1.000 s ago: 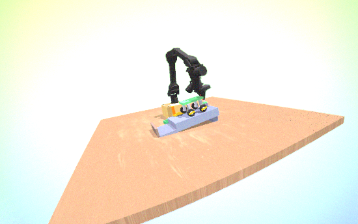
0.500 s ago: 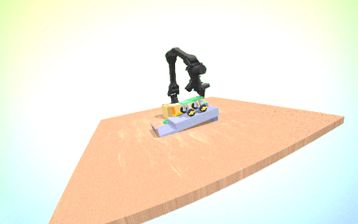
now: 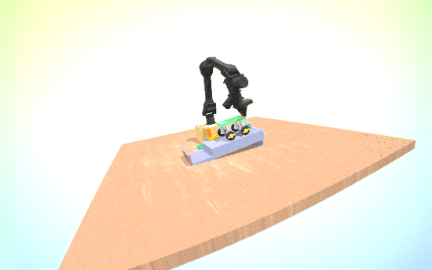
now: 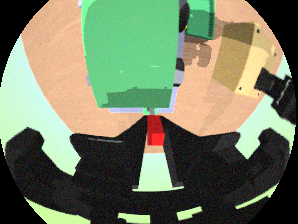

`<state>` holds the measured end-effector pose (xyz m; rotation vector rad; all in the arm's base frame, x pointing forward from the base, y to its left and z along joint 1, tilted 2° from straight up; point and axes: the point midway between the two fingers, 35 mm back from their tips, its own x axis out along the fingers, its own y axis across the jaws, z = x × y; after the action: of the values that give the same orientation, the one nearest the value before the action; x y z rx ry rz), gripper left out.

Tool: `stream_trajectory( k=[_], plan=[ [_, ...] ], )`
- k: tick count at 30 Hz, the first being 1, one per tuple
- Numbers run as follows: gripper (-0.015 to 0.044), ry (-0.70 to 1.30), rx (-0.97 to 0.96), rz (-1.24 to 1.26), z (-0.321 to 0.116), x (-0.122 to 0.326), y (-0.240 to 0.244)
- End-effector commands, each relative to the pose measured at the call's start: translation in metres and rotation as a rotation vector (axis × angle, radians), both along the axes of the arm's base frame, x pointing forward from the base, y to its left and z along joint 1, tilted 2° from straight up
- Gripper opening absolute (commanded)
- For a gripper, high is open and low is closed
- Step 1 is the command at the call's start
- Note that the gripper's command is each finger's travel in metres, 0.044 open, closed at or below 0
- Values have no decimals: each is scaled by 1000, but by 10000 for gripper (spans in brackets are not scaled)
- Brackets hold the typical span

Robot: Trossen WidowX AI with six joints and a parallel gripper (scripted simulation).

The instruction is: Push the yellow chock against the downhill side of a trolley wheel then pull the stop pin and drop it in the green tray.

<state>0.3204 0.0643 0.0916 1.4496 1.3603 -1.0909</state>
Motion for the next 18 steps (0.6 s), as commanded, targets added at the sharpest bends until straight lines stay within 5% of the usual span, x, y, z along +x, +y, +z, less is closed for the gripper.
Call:
stream_trajectory(
  k=[1,18],
  plan=[
    [0,-7,5,4,5,0,0],
    [0,-7,5,4,14,0,0]
  ],
)
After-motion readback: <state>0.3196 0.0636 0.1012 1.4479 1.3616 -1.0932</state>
